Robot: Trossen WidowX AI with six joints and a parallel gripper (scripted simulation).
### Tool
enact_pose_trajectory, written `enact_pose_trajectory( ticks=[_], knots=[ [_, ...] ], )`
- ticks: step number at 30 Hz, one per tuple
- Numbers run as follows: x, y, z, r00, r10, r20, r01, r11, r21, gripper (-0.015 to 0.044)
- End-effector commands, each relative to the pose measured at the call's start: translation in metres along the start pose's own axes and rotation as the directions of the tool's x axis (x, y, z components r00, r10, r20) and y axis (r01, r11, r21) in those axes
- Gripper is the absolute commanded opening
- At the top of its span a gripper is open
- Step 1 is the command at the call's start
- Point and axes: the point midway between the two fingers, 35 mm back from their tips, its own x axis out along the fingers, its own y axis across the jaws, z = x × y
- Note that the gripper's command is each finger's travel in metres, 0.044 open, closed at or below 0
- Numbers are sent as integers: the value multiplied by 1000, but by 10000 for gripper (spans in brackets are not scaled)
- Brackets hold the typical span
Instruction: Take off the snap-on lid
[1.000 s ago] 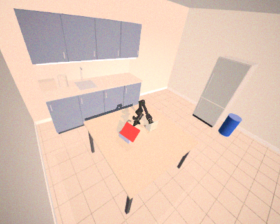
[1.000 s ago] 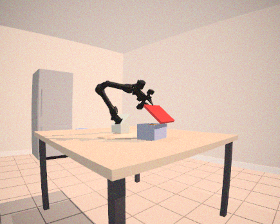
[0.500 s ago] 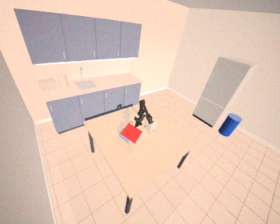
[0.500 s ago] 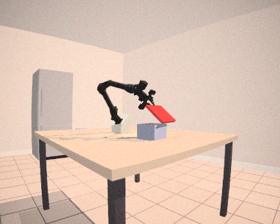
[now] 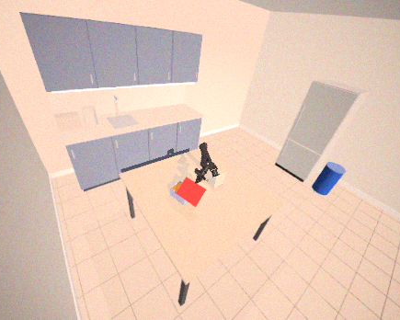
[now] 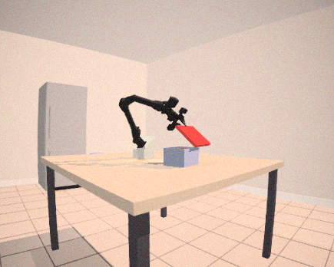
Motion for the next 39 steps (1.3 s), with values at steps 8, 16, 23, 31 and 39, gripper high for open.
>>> enact_pose_trajectory(
  ticks=[8, 16, 23, 31, 39],
  knots=[
    [-4, 2, -25, 1000, 11, -1, -11, 1000, 11, 0],
    [-5, 1, -41, 1000, 12, -1, -12, 1000, 12, 0],
    [-7, 0, -54, 1000, 12, -2, -12, 1000, 12, 0],
    [-8, -1, -70, 1000, 12, -2, -12, 1000, 13, 0],
    [-10, -2, -86, 1000, 12, -3, -12, 1000, 14, 0]
  ],
)
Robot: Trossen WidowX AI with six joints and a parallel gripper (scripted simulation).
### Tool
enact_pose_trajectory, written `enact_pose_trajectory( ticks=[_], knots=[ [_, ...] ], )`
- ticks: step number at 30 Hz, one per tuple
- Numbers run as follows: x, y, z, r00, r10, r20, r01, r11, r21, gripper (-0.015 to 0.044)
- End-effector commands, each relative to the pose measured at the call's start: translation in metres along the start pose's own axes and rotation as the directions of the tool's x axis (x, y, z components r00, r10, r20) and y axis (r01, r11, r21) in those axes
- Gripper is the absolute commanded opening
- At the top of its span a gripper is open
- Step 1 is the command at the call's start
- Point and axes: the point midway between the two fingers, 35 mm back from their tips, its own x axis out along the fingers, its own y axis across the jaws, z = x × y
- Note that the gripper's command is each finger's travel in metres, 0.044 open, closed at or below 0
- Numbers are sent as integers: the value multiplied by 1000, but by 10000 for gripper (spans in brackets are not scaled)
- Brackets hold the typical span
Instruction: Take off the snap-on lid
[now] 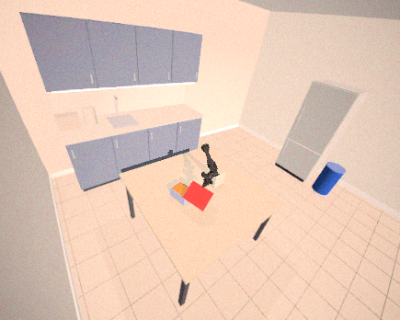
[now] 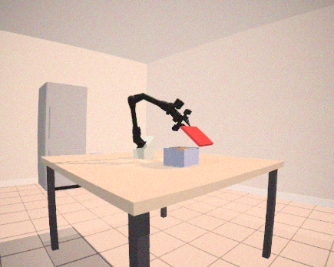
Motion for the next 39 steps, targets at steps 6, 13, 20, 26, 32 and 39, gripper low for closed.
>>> enact_pose_trajectory(
  ticks=[6, 13, 20, 26, 32, 39],
  knots=[
    [-4, 3, -20, 1000, 11, 0, -11, 1000, 10, 0],
    [-5, 2, -34, 1000, 11, 0, -11, 1000, 11, 0],
    [-7, 1, -48, 1000, 11, -1, -11, 1000, 12, 0],
    [-8, 0, -60, 1000, 11, -2, -11, 1000, 12, 0],
    [-9, -1, -72, 1000, 11, -2, -11, 1000, 13, 0],
    [-11, -1, -86, 1000, 11, -3, -11, 1000, 14, 0]
  ],
)
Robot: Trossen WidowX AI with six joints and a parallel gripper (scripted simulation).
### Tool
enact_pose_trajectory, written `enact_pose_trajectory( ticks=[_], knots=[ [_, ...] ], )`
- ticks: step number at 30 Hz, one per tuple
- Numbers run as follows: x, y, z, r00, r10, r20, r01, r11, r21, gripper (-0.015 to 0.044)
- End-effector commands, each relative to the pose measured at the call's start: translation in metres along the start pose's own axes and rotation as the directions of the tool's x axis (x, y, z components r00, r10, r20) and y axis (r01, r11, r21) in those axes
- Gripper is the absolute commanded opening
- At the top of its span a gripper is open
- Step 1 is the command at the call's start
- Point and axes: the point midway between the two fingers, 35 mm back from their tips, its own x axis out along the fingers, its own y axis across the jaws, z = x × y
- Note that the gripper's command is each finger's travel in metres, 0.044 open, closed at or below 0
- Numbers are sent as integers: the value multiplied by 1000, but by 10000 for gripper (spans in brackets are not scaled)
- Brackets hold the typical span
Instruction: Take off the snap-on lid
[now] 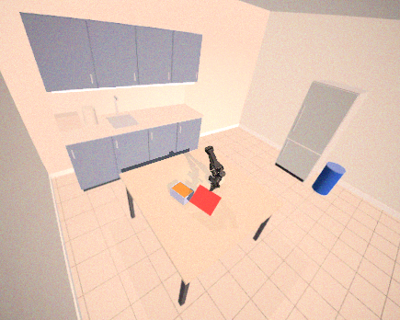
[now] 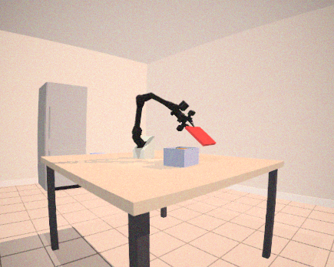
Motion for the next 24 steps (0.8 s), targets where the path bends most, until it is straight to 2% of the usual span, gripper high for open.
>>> enact_pose_trajectory(
  ticks=[1, 24],
  knots=[
    [-3, 3, -11, 1000, 12, 1, -12, 1000, 10, 0],
    [-8, 0, -53, 1000, 12, -1, -12, 1000, 13, 0]
  ],
)
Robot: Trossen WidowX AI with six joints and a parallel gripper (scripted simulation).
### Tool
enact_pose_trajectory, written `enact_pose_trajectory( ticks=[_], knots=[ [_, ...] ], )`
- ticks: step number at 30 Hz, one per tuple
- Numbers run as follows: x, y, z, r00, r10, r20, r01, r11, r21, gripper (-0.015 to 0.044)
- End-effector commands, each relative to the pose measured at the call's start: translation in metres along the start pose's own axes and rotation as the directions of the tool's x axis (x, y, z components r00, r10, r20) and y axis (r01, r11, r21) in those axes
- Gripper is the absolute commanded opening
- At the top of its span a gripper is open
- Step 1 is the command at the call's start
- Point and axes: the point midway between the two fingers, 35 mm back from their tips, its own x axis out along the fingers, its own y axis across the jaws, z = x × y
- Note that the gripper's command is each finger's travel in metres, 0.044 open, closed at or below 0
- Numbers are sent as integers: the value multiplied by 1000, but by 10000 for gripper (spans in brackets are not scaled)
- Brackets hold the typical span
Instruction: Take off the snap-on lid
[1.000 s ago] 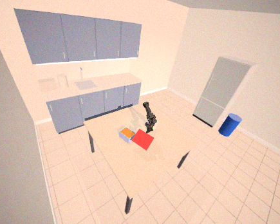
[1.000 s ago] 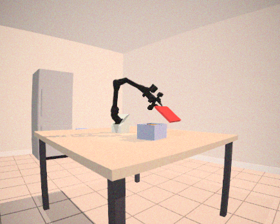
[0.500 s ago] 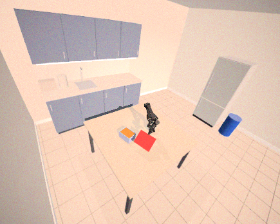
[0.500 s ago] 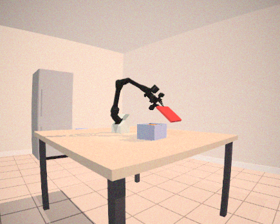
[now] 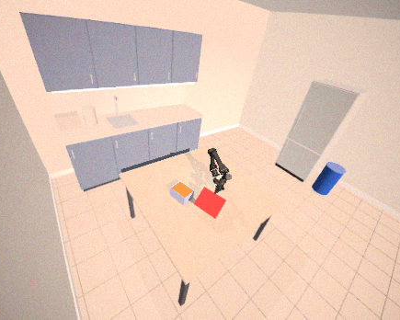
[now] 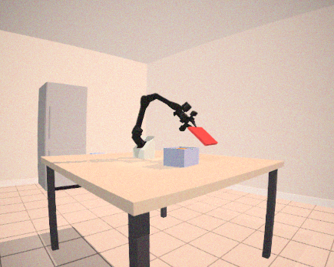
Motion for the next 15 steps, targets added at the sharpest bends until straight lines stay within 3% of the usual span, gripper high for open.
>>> enact_pose_trajectory(
  ticks=[1, 15],
  knots=[
    [-3, 3, -6, 1000, 12, 2, -12, 1000, 10, 0],
    [7, -9, 0, 1000, 12, 3, -12, 1000, 10, 0]
  ],
)
